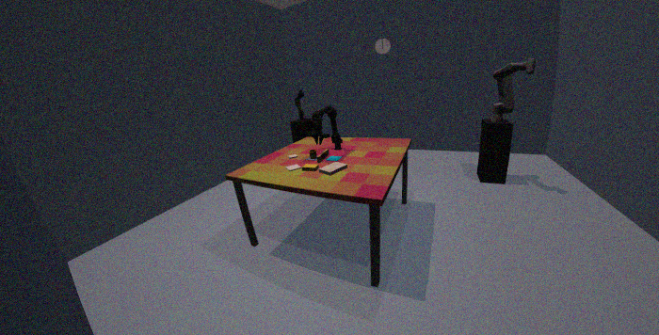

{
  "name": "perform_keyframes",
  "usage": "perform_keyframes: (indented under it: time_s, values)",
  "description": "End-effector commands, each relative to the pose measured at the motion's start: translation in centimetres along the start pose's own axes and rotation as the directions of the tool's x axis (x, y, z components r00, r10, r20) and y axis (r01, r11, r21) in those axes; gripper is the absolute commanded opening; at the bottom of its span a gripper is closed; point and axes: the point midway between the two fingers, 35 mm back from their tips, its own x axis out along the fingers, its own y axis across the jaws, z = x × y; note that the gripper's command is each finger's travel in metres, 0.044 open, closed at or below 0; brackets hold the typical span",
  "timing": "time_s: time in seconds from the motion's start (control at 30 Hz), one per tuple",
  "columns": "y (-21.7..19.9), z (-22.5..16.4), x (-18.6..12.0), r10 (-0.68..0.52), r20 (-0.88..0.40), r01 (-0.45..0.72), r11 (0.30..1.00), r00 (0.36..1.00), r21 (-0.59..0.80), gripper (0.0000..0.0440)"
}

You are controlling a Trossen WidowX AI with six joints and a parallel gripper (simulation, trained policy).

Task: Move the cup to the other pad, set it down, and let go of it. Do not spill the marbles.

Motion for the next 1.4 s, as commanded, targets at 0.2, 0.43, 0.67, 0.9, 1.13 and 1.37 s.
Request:
perform_keyframes:
  time_s: [0.2,0.43,0.67,0.9,1.13,1.37]
  values:
    - [-1.7,-0.4,2.6,-0.017,-0.067,0.014,0.999,0.998,-0.032,0.0154]
    - [-2.8,-0.7,4.7,-0.018,-0.103,0.012,0.998,0.995,-0.058,0.0172]
    - [-3.5,-1.0,7.2,-0.014,-0.136,0.001,0.995,0.991,-0.095,0.0184]
    - [-3.7,-1.5,10.0,-0.003,-0.165,-0.023,0.987,0.986,-0.156,0.0191]
    - [-3.8,-1.9,11.9,0.005,-0.179,-0.051,0.966,0.984,-0.253,0.0092]
    - [-4.0,-2.1,11.6,0.009,-0.182,-0.070,0.939,0.983,-0.336,0.0005]
